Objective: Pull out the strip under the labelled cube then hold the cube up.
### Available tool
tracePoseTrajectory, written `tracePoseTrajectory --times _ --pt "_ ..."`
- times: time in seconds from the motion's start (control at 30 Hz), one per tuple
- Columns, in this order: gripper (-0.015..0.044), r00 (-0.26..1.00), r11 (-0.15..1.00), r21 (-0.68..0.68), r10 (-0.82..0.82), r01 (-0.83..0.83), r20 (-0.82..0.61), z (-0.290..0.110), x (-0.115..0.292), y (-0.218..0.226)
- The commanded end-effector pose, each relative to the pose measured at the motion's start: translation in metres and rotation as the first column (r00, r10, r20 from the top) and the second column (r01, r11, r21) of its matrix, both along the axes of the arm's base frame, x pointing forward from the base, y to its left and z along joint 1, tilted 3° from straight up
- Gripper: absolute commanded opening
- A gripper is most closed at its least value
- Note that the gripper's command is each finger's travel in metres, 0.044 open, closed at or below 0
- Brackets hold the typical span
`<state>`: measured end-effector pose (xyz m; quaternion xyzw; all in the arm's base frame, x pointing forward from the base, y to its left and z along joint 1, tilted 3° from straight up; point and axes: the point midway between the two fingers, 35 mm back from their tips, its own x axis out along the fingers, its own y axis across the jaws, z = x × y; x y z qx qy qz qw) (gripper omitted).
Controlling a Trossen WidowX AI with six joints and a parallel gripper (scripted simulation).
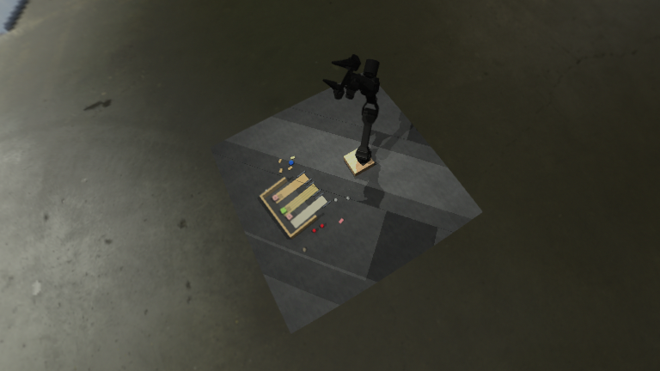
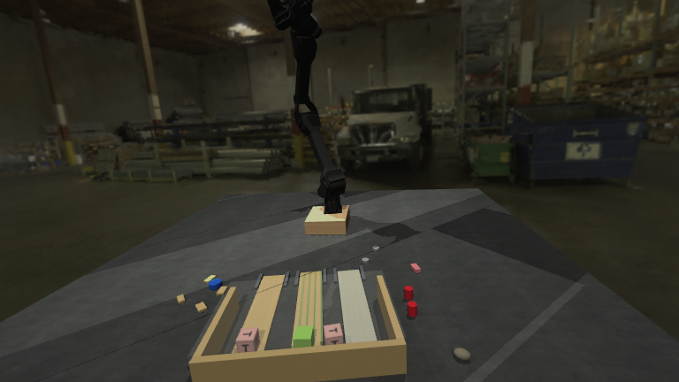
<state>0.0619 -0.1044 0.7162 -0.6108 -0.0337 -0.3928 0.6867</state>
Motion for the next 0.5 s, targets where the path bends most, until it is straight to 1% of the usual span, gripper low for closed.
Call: tracePoseTrajectory --times 0.0,0.07,0.23,0.37,0.47 --pt "0.0400 1.000 1.000 0.000 0.004 -0.004 0.001 0.000 0.002 0.002" --pt "0.0400 0.999 0.999 0.000 0.036 -0.036 0.008 -0.004 0.014 0.014" --pt "0.0400 0.986 0.986 0.026 0.167 -0.168 0.008 -0.030 0.066 0.053" --pt "0.0400 0.961 0.958 0.084 0.276 -0.274 -0.015 -0.063 0.110 0.078" --pt "0.0400 0.935 0.926 0.153 0.354 -0.345 -0.038 -0.094 0.141 0.091"
